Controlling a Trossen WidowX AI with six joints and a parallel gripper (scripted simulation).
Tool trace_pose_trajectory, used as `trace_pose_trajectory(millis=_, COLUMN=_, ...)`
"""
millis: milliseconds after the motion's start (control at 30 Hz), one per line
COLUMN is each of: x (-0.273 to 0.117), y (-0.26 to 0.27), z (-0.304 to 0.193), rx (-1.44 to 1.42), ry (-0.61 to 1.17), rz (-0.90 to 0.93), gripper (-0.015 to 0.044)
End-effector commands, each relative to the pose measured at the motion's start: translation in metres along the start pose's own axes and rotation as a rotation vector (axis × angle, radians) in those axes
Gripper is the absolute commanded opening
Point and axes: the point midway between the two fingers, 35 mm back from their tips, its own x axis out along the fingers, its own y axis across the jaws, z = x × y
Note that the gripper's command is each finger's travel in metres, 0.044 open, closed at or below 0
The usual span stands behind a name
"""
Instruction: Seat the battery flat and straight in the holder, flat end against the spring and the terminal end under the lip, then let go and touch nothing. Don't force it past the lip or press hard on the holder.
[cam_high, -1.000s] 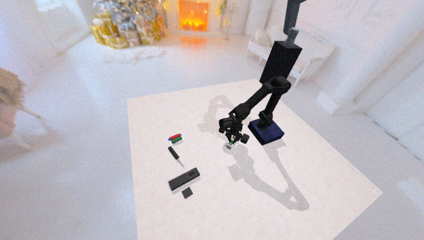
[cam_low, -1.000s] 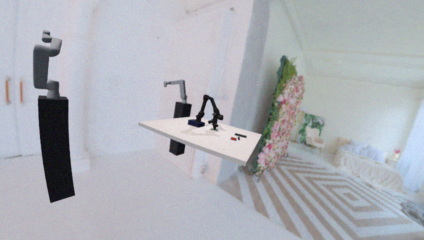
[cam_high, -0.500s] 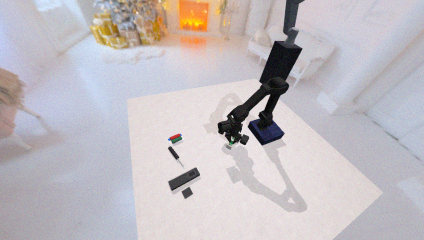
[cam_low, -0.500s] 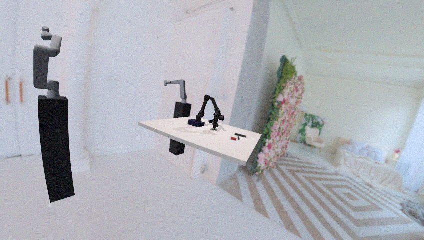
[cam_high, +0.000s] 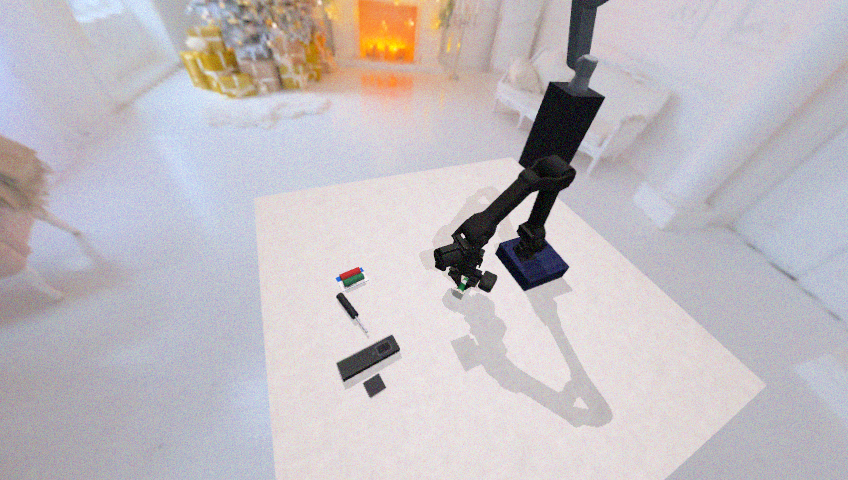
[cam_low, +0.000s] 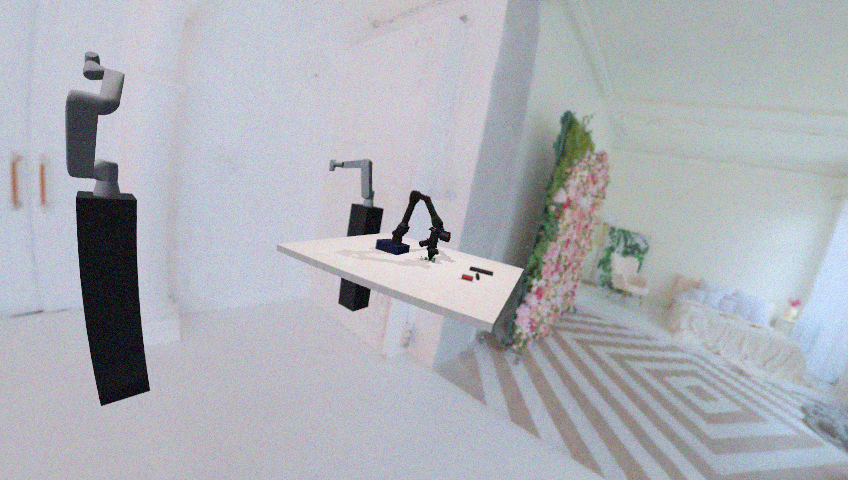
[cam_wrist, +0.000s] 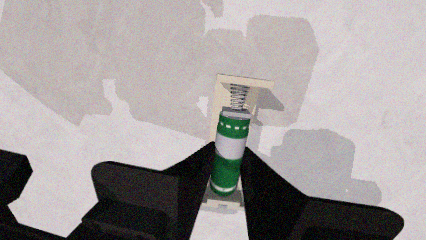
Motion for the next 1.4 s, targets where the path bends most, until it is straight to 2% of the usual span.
trace_pose_trajectory(millis=0, x=0.001, y=0.000, z=-0.001, rx=0.004, ry=-0.007, rz=-0.001, gripper=0.0072)
trace_pose_trajectory(millis=200, x=0.001, y=0.000, z=-0.001, rx=0.004, ry=-0.008, rz=0.000, gripper=0.0072)
trace_pose_trajectory(millis=333, x=0.001, y=0.000, z=-0.001, rx=0.004, ry=-0.008, rz=0.000, gripper=0.0173)
trace_pose_trajectory(millis=800, x=-0.014, y=-0.001, z=-0.001, rx=0.001, ry=-0.009, rz=0.001, gripper=0.0173)
trace_pose_trajectory(millis=867, x=-0.018, y=-0.002, z=-0.001, rx=0.003, ry=-0.013, rz=-0.002, gripper=0.0226)
trace_pose_trajectory(millis=1067, x=-0.079, y=-0.007, z=0.000, rx=0.001, ry=-0.009, rz=0.001, gripper=0.0383)
trace_pose_trajectory(millis=1133, x=-0.086, y=-0.009, z=0.001, rx=0.001, ry=-0.009, rz=0.002, gripper=0.0436)
trace_pose_trajectory(millis=1367, x=-0.087, y=-0.008, z=-0.001, rx=0.001, ry=-0.009, rz=0.002, gripper=0.0440)
